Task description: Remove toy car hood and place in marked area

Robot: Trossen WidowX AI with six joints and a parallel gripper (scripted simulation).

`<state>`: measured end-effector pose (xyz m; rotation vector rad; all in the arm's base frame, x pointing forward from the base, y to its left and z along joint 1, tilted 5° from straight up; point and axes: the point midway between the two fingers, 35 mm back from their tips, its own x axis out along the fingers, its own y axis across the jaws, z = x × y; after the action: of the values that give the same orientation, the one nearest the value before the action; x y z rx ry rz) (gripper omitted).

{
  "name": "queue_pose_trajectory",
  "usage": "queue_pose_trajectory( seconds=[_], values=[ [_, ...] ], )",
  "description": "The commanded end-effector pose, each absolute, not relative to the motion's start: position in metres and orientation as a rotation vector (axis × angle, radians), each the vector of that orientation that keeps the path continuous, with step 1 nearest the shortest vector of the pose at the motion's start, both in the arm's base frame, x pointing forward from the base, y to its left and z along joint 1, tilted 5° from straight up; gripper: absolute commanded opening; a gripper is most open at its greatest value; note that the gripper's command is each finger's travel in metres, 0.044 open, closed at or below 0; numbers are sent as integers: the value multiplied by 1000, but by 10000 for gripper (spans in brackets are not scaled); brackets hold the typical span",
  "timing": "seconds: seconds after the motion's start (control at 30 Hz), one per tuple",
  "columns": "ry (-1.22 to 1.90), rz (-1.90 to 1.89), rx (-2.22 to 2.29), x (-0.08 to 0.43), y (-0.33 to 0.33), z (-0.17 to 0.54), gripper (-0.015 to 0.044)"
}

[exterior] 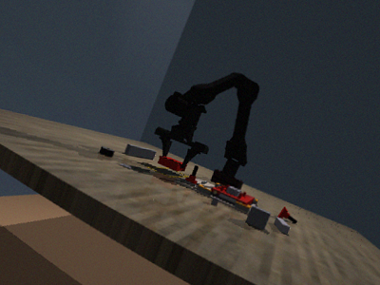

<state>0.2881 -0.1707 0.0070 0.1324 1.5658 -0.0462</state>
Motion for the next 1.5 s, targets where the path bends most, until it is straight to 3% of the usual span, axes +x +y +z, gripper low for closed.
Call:
queue_pose_trajectory(
  seconds=[0.0,1.1,1.47],
  values=[
    [1569,-50,133,288,-171,4,0],
    [1569,-50,133,288,-170,-12,0],
    [1565,-47,132,288,-170,-9,289]
  ],
)
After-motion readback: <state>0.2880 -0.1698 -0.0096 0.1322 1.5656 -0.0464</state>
